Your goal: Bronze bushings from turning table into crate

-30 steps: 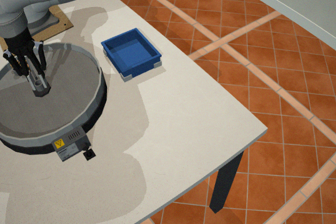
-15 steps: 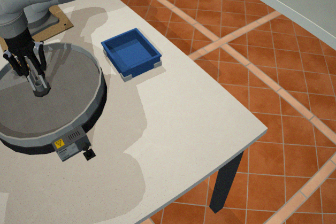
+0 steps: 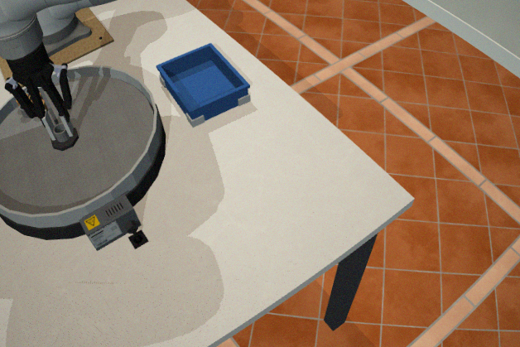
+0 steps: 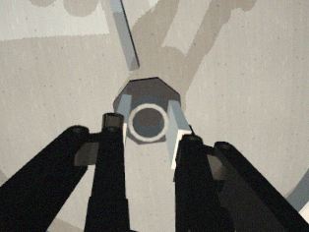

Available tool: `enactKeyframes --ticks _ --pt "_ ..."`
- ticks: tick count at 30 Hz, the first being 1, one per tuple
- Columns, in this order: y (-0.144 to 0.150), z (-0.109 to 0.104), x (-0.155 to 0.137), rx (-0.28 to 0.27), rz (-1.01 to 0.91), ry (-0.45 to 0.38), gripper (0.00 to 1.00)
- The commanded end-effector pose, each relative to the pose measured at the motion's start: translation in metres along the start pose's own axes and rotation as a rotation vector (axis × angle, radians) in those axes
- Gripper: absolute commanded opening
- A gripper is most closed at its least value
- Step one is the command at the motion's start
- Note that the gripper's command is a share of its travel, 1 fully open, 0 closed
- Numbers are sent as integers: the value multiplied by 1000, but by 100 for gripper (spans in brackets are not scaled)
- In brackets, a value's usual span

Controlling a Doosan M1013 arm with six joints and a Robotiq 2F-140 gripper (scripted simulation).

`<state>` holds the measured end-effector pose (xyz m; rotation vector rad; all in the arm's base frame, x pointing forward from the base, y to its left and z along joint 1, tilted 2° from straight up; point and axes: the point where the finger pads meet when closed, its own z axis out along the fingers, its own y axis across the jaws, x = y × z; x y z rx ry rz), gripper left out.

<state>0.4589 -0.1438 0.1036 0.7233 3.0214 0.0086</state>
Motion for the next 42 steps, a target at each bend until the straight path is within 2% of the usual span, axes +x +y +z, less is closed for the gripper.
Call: enactKeyframes --ticks 1,15,16,42 --pt "0 0 0 0 0 0 0" --pt "0 0 0 0 0 0 0" --pt "0 0 0 0 0 0 24" --pt "0 0 0 0 0 0 24"
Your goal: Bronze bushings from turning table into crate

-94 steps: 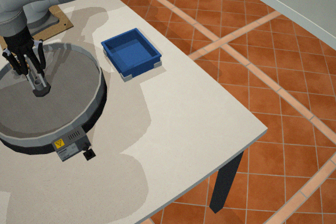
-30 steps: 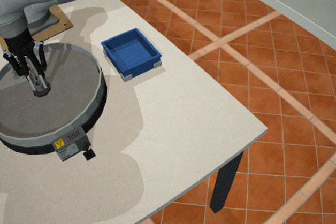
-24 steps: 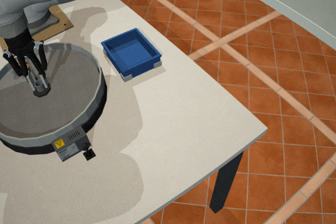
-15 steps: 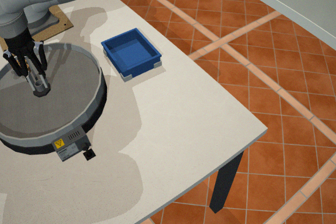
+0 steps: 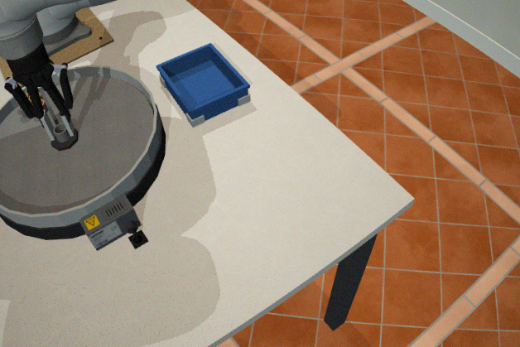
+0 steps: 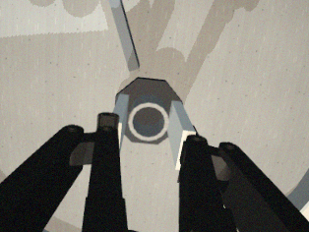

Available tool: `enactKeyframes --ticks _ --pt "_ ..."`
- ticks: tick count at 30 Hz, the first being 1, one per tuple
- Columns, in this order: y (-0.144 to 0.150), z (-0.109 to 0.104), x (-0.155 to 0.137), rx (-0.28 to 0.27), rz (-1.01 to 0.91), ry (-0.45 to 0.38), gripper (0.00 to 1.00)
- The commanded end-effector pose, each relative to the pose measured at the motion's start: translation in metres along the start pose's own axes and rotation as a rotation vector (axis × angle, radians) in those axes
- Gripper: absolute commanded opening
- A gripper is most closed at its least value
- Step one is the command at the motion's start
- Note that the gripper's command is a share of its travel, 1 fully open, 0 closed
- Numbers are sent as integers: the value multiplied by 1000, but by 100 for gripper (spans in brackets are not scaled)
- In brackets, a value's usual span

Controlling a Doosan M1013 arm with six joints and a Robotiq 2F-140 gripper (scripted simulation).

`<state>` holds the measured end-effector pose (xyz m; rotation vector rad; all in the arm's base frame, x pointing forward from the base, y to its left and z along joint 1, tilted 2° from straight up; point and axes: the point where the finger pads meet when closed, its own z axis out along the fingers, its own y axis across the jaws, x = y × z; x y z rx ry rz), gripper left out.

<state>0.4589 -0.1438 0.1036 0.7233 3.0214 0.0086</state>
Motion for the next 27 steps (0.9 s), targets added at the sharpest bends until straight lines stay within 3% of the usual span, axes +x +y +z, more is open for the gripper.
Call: enactKeyframes --ticks 1,10,19,27 --pt "0 0 0 0 0 0 24" --pt "0 -2 0 0 0 0 24" --pt "0 -38 0 0 0 0 24" --pt "0 -45 0 0 0 0 24"
